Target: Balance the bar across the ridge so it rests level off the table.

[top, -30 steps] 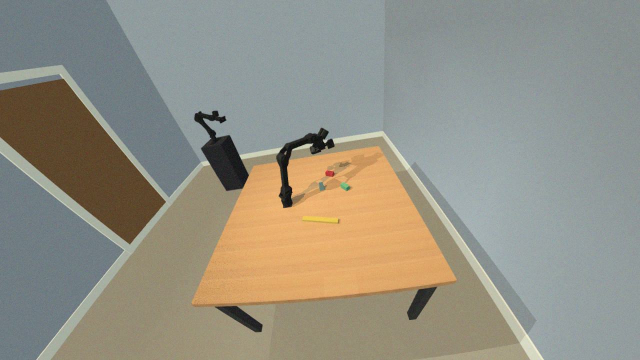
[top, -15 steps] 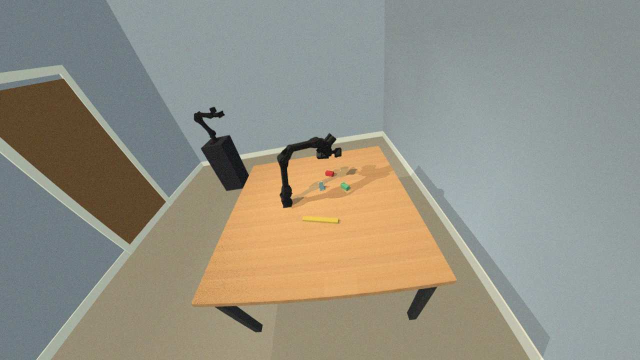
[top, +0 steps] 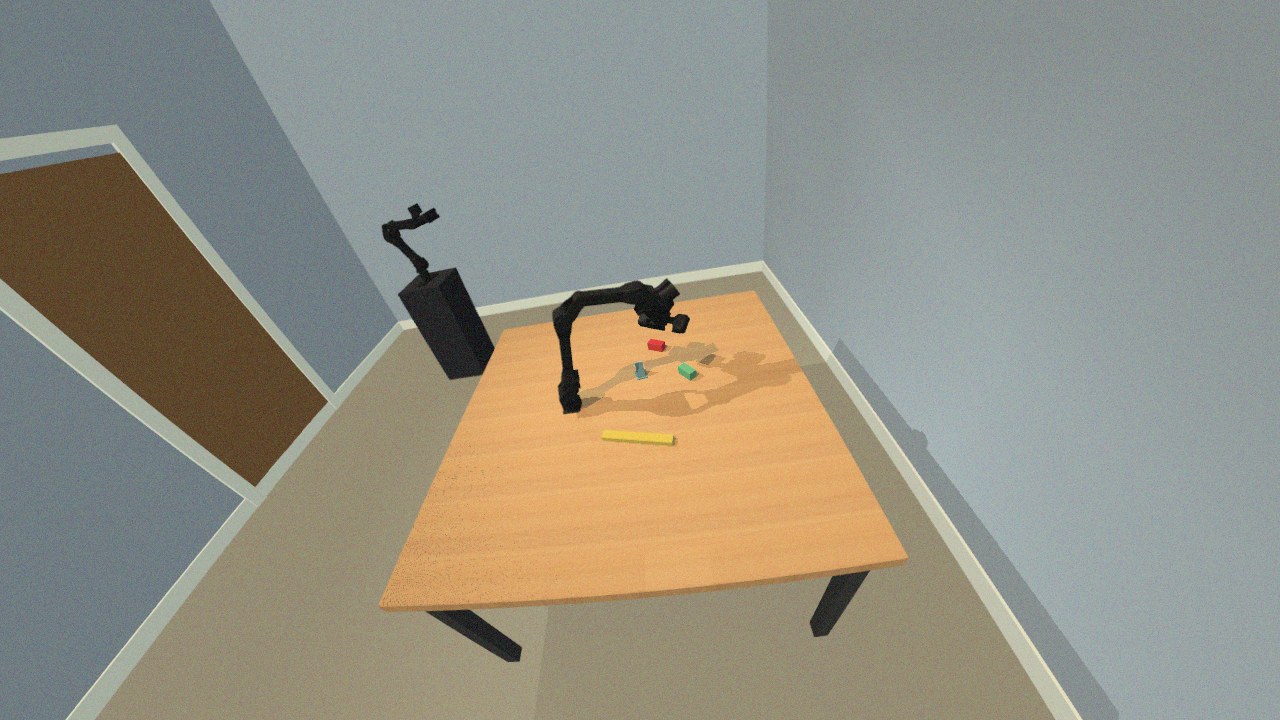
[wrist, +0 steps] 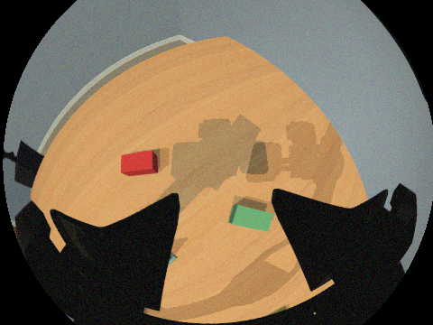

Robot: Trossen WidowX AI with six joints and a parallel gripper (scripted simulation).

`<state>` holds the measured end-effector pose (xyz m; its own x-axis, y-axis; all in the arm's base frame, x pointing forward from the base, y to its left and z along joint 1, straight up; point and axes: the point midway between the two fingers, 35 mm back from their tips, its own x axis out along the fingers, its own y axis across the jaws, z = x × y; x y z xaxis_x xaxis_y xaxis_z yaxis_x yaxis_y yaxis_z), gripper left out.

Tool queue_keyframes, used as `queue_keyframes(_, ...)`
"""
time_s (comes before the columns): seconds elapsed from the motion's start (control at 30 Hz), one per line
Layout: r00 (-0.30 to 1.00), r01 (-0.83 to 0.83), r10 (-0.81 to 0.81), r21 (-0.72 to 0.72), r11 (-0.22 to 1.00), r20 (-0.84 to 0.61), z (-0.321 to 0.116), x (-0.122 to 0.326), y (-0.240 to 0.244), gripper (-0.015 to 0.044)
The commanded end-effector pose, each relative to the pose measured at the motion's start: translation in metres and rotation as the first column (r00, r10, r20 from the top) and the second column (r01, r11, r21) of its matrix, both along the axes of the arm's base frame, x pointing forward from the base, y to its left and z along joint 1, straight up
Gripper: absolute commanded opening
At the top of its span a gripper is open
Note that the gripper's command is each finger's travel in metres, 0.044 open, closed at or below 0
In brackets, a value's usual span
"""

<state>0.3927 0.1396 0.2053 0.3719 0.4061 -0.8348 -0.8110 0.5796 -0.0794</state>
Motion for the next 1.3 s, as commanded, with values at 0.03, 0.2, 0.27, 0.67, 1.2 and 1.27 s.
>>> queue_keyframes(0.03, 0.994, 0.094, -0.095, -0.026, 0.995, -0.048, -0.012, 0.003, -0.029, 0.0315)
queue_keyframes(0.2, 0.985, 0.155, -0.159, -0.054, 0.986, -0.071, -0.02, 0.004, -0.062, 0.0315)
queue_keyframes(0.27, 0.98, 0.179, -0.184, -0.065, 0.982, -0.08, -0.023, 0.003, -0.074, 0.0315)
queue_keyframes(0.67, 0.892, 0.401, -0.419, -0.132, 0.907, -0.167, -0.042, -0.007, -0.153, 0.0315)
queue_keyframes(1.2, 0.671, 0.657, -0.694, -0.225, 0.719, -0.261, -0.062, -0.043, -0.246, 0.0315)
queue_keyframes(1.27, 0.636, 0.683, -0.722, -0.239, 0.691, -0.271, -0.065, -0.049, -0.257, 0.0315)
